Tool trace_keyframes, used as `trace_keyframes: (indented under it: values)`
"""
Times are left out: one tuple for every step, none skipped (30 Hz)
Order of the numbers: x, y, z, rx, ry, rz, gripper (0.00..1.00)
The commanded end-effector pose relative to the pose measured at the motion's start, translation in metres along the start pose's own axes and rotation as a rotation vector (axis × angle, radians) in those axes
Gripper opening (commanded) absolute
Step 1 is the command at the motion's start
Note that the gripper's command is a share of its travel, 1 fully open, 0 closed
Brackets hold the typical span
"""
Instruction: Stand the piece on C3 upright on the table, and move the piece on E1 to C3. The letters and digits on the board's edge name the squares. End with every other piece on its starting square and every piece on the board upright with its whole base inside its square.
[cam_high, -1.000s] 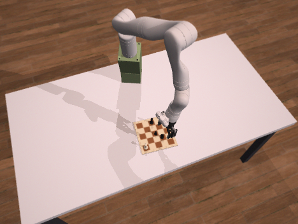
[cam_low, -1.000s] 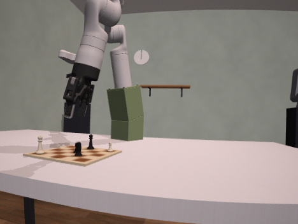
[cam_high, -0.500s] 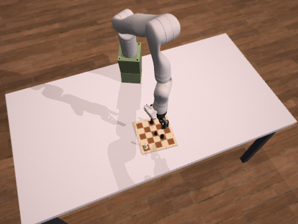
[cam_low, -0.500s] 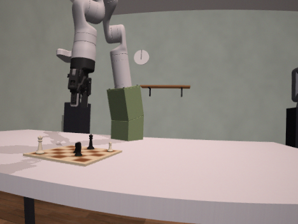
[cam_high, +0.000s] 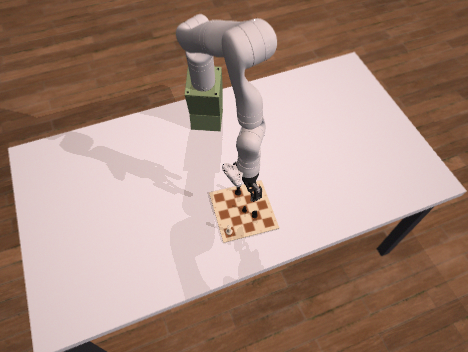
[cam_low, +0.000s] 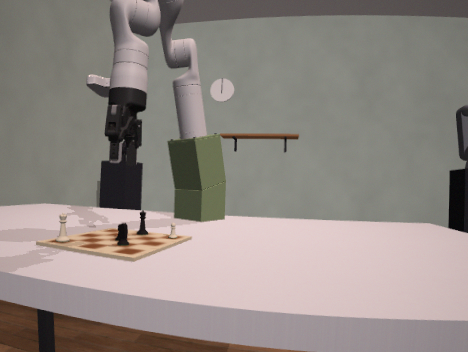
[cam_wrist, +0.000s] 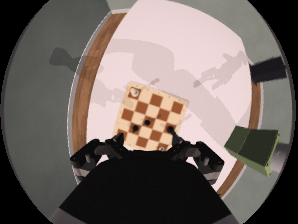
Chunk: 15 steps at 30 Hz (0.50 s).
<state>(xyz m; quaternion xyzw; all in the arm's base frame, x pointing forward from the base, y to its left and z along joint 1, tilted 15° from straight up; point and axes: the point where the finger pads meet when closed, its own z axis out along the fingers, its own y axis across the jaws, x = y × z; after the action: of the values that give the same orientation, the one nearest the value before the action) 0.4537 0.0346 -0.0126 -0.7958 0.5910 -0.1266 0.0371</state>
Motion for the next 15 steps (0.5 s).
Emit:
trace_keyframes:
  values:
    - [0.0004,-0.0007,-0.0007,0.002,0.0,0.001,1.0]
    - [0.0004,-0.0007,-0.0007,0.002,0.0,0.001,1.0]
    - [0.0004,-0.0007,-0.0007,0.002,0.0,0.001,1.0]
    - [0.0004,-0.0007,-0.0007,0.002,0.0,0.001,1.0]
    - [0.0004,-0.0007,-0.0007,0.002,0.0,0.001,1.0]
    - [0.0004,-0.0007,-0.0007,0.002,0.0,0.001,1.0]
    - [0.0004,-0.0007,-0.0007,0.002,0.0,0.001,1.0]
    - [0.0004,-0.0007,-0.0007,0.002,0.0,0.001,1.0]
    - [0.0004,-0.0007,-0.0007,0.002,0.0,0.001,1.0]
    - [0.0004,-0.0007,-0.0007,0.002,0.0,0.001,1.0]
    - [0.0004,-0.0007,-0.0007,0.002,0.0,-0.001,1.0]
    - [0.0004,-0.0007,-0.0006,0.002,0.0,-0.004,1.0]
    - [0.0005,-0.0008,-0.0004,0.002,0.0,-0.01,1.0]
    - [0.0005,-0.0009,-0.0001,0.002,0.001,-0.02,1.0]
    - [0.0007,-0.001,0.0003,0.002,0.001,-0.033,1.0]
